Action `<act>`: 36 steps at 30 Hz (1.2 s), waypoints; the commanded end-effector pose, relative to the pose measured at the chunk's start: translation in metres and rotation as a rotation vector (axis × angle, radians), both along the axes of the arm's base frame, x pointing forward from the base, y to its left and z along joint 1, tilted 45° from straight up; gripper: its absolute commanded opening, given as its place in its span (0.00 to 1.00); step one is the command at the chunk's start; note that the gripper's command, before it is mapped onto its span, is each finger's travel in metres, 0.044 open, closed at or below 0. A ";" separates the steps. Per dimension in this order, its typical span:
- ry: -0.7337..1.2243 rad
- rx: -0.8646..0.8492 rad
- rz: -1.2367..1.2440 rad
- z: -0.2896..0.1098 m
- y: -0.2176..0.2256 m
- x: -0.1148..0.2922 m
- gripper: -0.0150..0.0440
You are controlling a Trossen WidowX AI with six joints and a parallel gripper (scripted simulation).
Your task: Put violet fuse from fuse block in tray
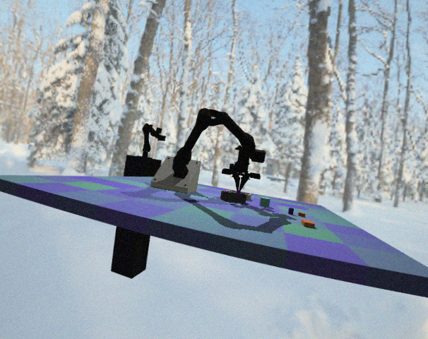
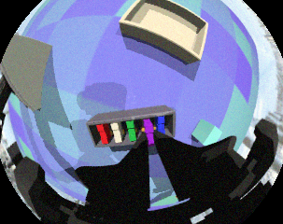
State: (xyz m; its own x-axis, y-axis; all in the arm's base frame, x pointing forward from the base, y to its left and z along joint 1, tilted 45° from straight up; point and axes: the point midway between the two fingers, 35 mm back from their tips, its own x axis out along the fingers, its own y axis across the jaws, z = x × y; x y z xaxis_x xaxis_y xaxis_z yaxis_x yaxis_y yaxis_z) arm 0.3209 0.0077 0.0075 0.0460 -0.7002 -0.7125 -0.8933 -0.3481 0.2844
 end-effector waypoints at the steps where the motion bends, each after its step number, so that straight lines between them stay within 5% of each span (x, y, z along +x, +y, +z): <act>1: 0.001 0.004 -0.004 0.001 0.002 0.000 0.25; 36: 0.001 0.002 -0.003 0.014 0.013 -0.002 0.25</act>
State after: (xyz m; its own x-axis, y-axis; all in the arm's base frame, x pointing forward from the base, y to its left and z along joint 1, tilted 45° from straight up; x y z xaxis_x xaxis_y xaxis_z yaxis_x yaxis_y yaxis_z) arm 0.3199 0.0200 0.0204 0.0467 -0.7011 -0.7116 -0.8926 -0.3490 0.2853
